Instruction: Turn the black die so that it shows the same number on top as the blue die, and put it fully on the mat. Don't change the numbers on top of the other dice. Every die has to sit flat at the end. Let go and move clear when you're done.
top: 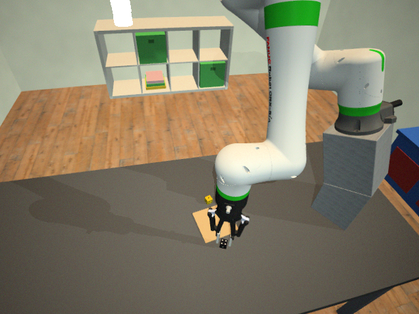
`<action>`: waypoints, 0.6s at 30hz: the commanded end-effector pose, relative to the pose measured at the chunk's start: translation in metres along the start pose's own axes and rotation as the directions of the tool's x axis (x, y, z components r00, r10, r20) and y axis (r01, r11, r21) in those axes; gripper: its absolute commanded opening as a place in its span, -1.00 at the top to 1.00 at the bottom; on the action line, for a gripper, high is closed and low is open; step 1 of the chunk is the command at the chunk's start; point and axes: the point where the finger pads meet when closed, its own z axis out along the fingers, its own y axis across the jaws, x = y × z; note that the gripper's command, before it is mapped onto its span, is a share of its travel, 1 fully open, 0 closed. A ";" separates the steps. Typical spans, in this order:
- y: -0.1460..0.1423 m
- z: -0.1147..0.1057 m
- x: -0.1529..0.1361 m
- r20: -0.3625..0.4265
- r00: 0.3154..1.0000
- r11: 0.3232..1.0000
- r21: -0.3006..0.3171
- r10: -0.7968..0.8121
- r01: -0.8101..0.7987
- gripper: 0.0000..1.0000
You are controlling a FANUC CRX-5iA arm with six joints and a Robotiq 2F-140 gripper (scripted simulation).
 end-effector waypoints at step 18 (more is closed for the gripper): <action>0.000 0.018 0.000 0.000 1.000 1.000 0.000 0.000 0.000 0.51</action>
